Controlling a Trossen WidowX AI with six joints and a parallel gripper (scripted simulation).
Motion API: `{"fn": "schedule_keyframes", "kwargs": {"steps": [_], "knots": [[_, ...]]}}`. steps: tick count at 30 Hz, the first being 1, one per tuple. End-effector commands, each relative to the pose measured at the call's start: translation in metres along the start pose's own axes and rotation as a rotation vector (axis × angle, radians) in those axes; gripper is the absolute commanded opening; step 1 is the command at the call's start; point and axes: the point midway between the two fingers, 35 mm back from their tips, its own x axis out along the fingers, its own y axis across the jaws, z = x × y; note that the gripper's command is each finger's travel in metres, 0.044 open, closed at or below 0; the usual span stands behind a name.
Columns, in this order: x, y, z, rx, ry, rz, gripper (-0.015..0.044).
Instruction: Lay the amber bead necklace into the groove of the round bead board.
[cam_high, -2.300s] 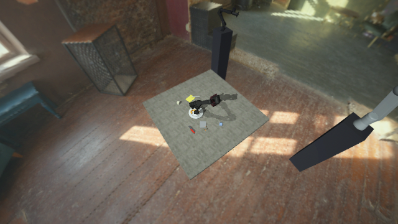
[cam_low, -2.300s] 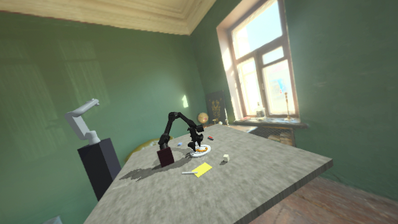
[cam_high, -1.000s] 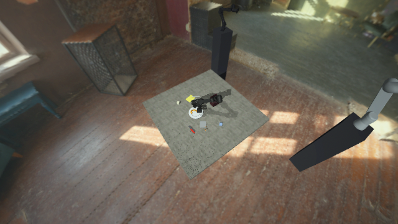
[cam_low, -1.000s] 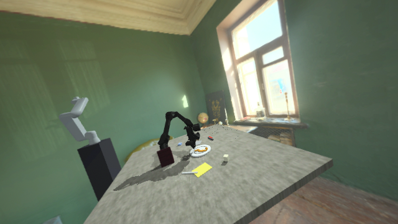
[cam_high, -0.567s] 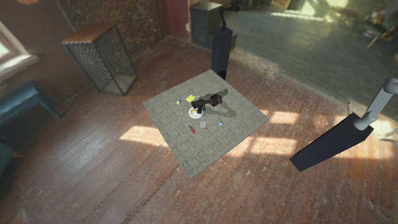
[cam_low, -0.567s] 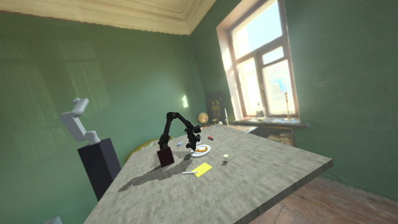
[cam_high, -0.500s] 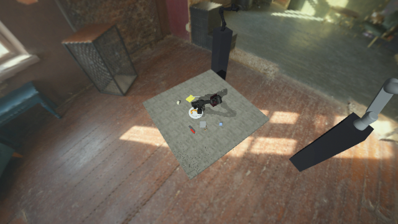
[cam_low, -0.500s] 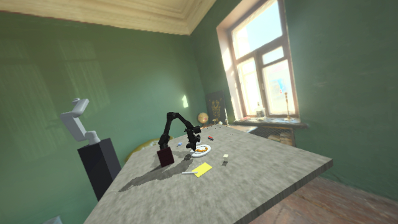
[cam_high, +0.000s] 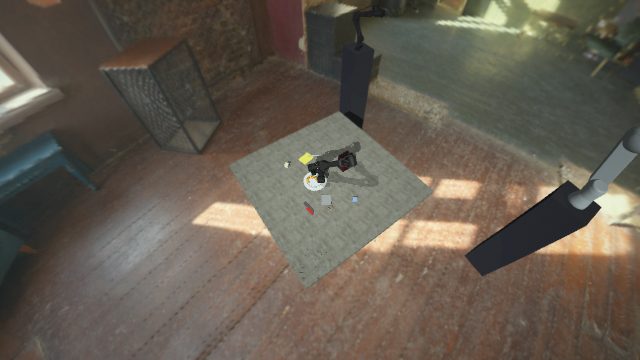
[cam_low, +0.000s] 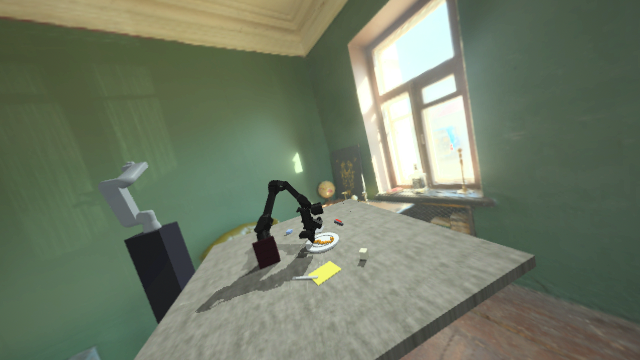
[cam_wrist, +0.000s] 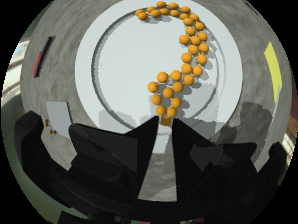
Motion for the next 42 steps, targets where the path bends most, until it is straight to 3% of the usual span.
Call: {"fn": "schedule_keyframes", "kwargs": {"steps": [1,42], "knots": [[0.0,0.0,0.0,-0.001,-0.001,0.0,0.0],[-0.006,-0.013,-0.009,0.008,0.004,0.004,0.0]]}}
